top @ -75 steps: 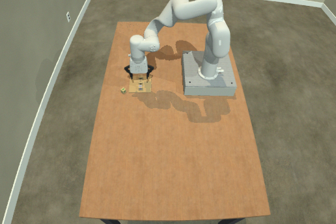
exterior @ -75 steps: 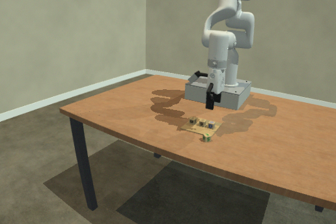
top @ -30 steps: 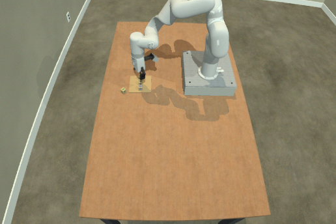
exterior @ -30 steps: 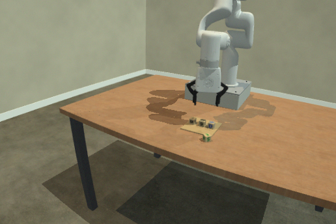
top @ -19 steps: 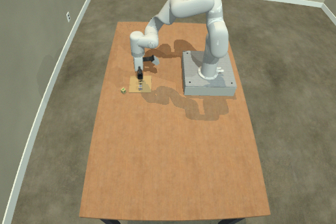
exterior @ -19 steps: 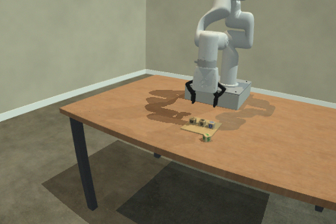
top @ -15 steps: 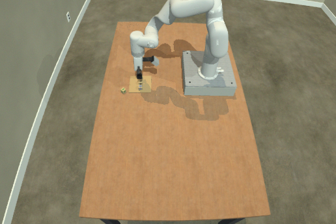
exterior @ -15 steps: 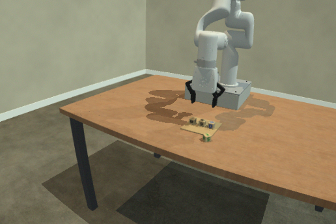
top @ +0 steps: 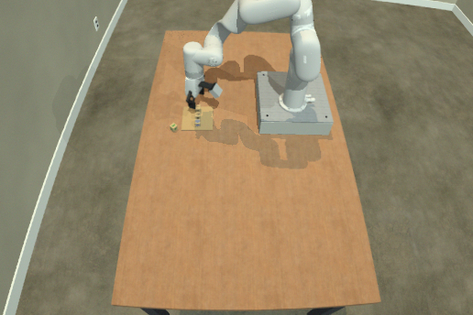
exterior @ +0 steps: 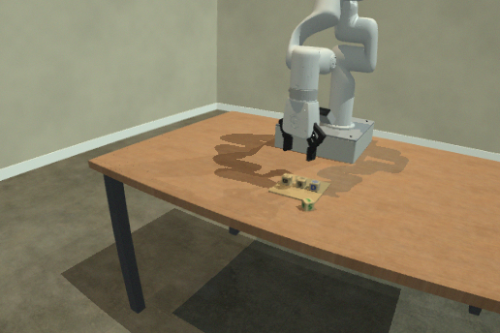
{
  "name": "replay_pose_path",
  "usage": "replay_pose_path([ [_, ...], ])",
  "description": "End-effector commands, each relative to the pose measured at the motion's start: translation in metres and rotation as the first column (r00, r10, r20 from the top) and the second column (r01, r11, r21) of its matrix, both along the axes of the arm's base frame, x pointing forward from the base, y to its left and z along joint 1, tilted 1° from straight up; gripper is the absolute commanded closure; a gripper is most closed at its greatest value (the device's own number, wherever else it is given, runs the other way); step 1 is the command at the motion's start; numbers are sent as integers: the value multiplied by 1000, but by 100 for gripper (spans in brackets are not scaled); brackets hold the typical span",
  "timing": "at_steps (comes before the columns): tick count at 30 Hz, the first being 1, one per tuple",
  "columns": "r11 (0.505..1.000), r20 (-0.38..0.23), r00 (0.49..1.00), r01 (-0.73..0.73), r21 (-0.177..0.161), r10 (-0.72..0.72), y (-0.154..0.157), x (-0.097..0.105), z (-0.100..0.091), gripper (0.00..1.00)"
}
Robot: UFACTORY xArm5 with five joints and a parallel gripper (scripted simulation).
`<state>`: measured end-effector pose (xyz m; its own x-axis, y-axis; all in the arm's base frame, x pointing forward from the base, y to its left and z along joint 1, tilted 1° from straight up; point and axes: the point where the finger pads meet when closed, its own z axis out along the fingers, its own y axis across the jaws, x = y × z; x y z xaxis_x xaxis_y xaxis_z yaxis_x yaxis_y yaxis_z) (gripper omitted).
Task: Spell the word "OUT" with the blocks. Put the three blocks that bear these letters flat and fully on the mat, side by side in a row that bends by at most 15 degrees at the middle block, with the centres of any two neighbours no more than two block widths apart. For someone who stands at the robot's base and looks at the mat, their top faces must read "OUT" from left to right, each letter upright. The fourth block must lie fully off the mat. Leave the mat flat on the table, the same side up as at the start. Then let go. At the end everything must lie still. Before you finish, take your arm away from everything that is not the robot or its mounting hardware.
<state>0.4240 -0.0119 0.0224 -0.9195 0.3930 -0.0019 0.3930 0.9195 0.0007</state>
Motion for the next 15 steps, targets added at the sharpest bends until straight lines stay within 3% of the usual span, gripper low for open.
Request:
replay_pose_path([
  [1,990,3,990,139,1,-139,-4,1,1,0],
  [7,960,3,960,279,1,-279,-8,1,0,0],
  [15,872,3,872,489,2,-489,-14,1,0,0],
])
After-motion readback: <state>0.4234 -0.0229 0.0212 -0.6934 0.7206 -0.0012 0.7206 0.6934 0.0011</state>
